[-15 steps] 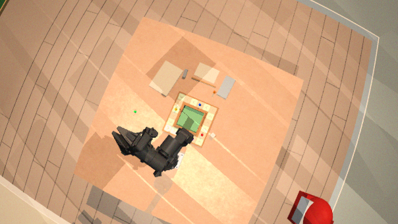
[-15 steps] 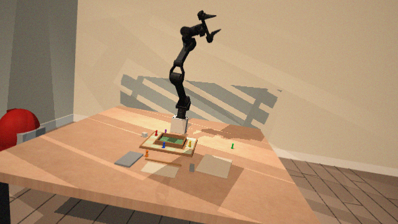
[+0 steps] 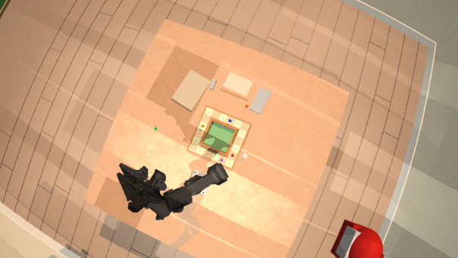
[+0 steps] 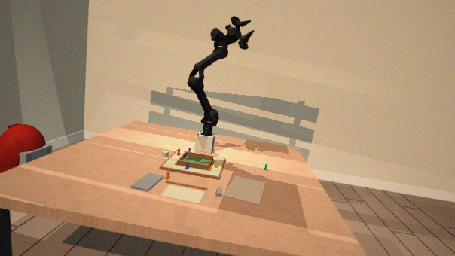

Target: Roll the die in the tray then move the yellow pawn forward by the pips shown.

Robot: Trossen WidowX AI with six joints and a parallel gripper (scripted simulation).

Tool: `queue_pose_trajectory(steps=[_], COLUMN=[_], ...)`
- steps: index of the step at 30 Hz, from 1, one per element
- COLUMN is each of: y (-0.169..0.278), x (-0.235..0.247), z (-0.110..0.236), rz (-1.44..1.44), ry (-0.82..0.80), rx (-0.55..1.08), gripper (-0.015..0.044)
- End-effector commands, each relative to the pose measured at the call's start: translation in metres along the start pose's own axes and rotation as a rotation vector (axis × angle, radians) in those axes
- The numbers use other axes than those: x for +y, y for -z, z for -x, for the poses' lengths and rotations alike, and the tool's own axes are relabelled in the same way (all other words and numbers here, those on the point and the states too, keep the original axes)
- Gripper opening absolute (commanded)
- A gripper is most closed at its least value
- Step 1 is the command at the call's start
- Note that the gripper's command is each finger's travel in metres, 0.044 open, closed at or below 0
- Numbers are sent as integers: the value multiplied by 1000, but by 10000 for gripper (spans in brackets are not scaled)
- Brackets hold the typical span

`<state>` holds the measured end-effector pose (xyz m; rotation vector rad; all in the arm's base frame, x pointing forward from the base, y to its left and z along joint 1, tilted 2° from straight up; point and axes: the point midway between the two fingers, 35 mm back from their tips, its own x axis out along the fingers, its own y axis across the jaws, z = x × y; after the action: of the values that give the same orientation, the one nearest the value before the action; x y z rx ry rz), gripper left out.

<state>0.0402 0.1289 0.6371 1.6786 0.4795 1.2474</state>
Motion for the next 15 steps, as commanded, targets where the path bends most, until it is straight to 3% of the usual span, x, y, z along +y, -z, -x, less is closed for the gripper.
queue_pose_trajectory(steps=[1, 15], y=[20, 50], x=[-9, -103], z=[-6, -65], rz=[189, 920], ry=[-15, 120], rx=[-33, -134], gripper=[275, 275])
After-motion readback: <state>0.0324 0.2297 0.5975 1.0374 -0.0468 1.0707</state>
